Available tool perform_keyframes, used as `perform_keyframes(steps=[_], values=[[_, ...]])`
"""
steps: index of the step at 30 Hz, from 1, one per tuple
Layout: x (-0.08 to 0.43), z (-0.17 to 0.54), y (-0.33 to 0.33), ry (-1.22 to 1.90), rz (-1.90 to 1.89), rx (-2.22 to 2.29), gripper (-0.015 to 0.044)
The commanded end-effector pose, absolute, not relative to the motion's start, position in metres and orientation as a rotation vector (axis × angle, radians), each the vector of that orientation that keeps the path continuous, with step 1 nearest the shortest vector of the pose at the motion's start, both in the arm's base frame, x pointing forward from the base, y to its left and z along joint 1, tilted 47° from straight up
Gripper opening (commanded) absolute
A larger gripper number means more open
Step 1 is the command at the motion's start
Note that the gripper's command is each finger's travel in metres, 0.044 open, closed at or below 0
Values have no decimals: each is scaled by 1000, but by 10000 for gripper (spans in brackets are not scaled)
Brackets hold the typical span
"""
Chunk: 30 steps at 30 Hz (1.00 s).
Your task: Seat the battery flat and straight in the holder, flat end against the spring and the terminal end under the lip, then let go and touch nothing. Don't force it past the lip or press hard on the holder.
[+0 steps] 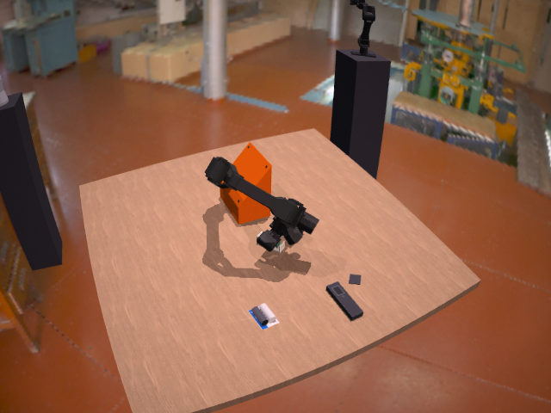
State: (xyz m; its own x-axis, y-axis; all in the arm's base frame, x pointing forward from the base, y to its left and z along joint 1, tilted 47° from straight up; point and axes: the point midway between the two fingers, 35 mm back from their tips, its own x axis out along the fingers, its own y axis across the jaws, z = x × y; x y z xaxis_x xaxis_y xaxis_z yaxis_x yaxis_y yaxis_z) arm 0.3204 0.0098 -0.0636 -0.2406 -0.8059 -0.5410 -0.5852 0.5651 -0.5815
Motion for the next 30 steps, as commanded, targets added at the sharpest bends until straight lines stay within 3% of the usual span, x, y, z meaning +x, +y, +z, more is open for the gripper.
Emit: perform_keyframes(steps=[1,30], values=[[322,-68,10,1921,-310,-1114,81],[319,-69,6,1825,-215,-1098,81]])
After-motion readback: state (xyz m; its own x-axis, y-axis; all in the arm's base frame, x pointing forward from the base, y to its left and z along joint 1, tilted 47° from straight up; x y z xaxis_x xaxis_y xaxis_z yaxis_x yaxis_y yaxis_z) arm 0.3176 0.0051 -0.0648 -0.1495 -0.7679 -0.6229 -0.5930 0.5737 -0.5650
